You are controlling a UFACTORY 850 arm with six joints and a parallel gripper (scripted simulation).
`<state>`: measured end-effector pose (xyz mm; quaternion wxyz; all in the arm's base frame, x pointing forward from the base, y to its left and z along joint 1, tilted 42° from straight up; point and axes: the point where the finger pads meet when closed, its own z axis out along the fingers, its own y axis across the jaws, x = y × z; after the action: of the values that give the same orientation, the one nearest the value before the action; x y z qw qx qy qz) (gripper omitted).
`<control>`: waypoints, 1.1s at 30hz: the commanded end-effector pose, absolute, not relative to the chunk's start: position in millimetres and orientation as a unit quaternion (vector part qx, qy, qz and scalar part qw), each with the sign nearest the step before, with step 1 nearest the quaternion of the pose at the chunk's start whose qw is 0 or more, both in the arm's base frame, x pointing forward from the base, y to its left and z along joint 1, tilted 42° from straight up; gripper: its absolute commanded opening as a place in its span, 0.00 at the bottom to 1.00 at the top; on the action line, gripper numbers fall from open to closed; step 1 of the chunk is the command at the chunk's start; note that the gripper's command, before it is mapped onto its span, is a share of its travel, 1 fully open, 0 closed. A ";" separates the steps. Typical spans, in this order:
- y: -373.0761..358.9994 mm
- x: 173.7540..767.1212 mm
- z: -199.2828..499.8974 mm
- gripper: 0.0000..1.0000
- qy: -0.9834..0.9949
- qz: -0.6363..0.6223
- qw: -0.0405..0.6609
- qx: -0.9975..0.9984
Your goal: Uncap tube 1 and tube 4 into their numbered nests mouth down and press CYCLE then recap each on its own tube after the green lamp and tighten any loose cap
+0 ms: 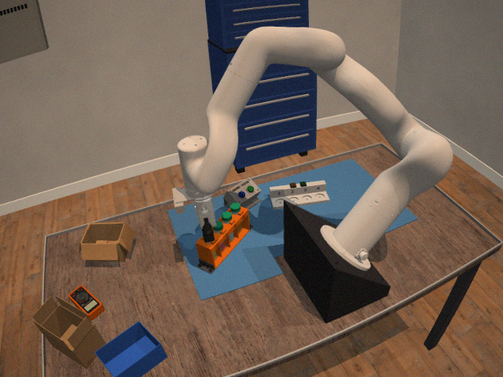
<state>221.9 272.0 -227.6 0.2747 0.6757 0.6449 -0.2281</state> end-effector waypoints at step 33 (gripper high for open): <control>273.5 222.3 -226.9 0.00 0.875 -0.323 0.149 0.329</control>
<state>221.7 272.0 -227.2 0.1768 0.3748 0.8580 -0.3034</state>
